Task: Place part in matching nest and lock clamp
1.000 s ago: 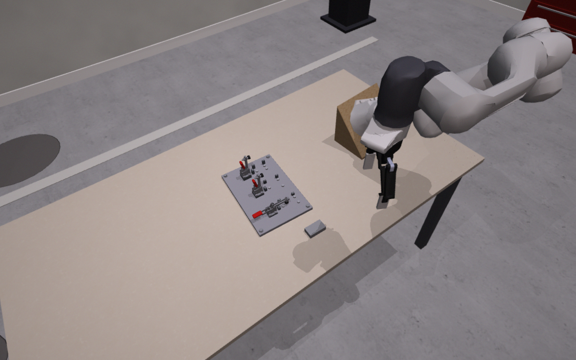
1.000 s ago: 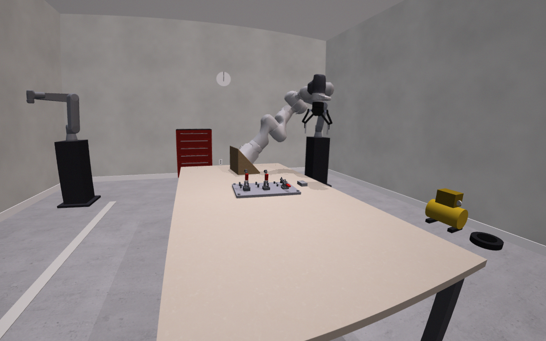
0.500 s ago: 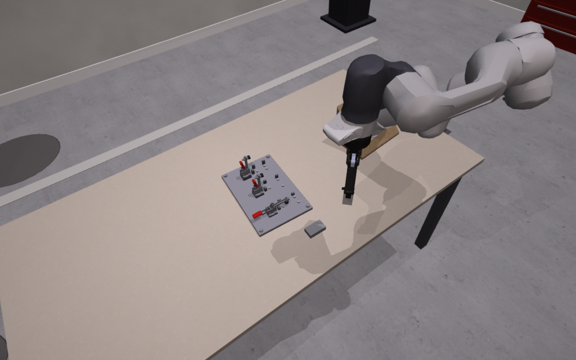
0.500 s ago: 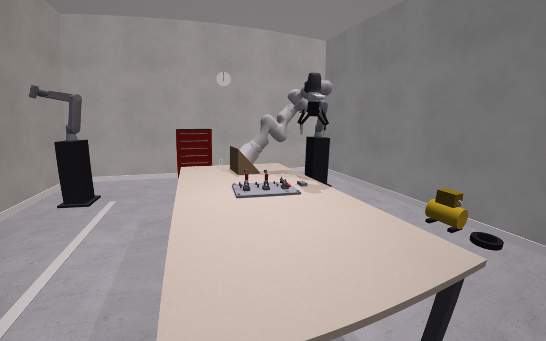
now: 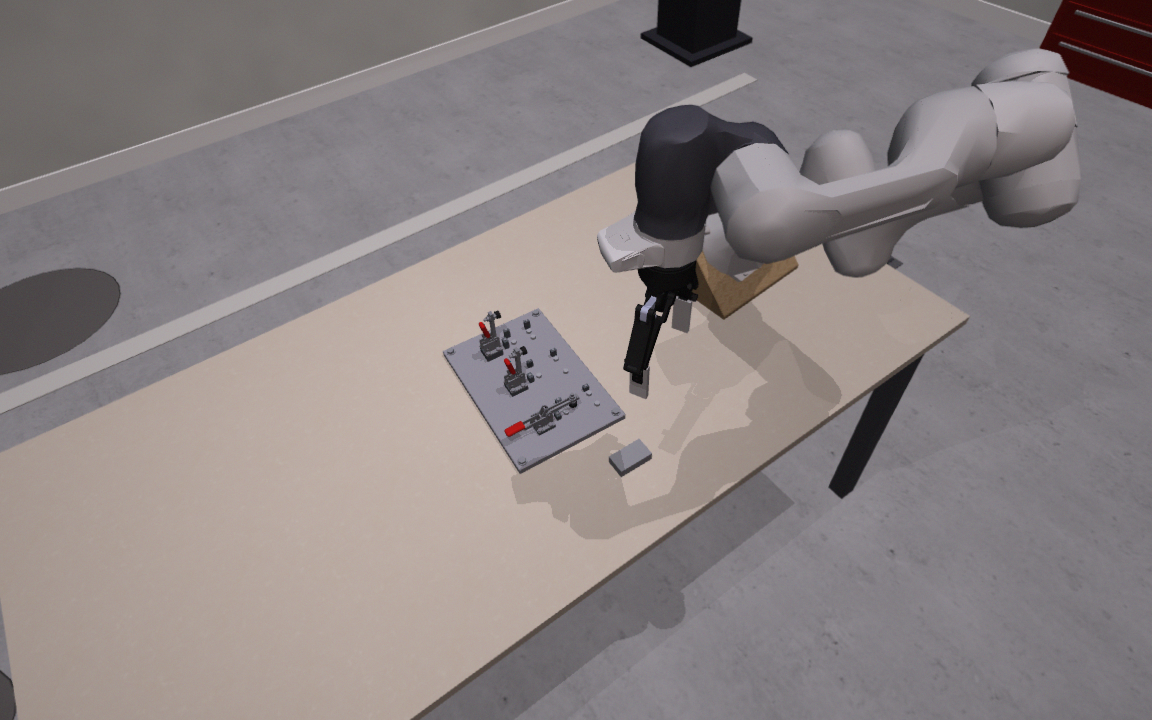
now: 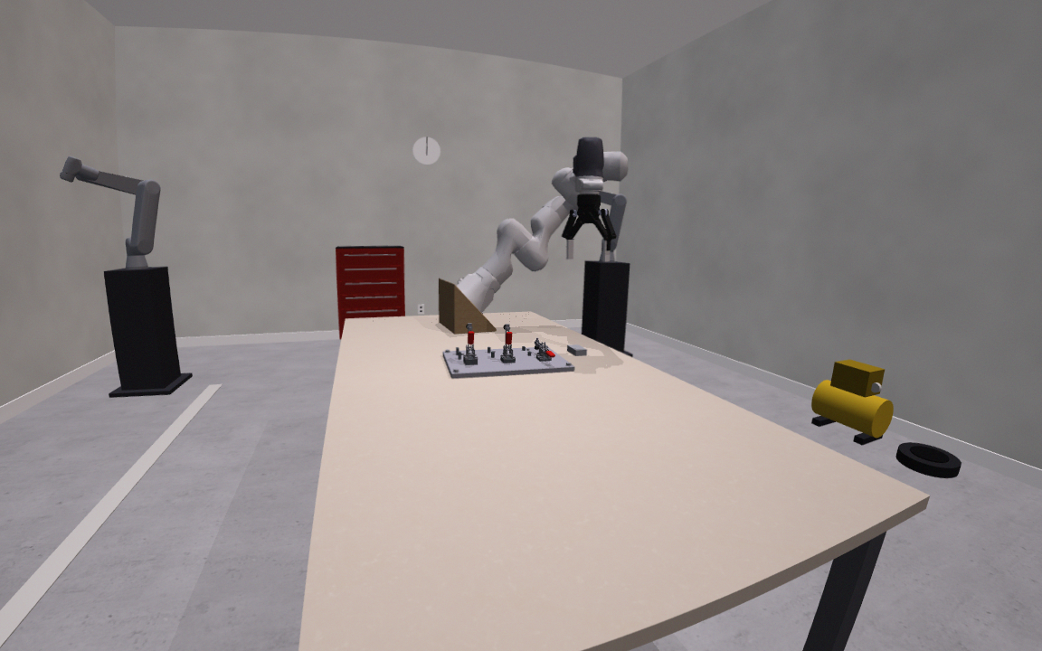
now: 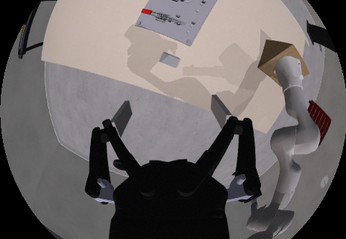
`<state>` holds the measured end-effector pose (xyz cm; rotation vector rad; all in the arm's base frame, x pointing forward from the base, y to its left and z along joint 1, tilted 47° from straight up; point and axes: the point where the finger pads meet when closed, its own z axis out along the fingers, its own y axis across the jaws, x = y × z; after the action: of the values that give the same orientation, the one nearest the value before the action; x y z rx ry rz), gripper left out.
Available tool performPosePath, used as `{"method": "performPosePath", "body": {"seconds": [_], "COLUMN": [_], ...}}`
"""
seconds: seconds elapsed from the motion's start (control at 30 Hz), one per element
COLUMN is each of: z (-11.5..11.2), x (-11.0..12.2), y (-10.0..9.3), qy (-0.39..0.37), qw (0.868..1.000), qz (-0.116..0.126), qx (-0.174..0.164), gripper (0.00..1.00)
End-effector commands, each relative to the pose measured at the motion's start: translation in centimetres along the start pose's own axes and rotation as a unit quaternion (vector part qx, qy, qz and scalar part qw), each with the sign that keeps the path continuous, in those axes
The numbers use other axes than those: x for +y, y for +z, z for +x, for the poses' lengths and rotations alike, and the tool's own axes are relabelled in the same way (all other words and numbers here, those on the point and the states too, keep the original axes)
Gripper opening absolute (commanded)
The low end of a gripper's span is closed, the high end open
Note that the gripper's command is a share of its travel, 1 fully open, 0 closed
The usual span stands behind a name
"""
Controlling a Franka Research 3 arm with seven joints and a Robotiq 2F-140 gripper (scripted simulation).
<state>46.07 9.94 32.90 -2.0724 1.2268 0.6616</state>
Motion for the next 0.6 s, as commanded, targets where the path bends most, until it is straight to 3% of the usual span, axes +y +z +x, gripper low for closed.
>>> {"method": "performPosePath", "body": {"seconds": [0.0,0.57], "z": [1.7,8.1], "x": [-0.4,-0.1], "y": [-0.1,0.7], "qy": [0.086,0.247], "qw": [0.996,0.969], "qz": [0.005,0.008], "qx": [0.004,0.001], "gripper": [1.0,1.0]}}
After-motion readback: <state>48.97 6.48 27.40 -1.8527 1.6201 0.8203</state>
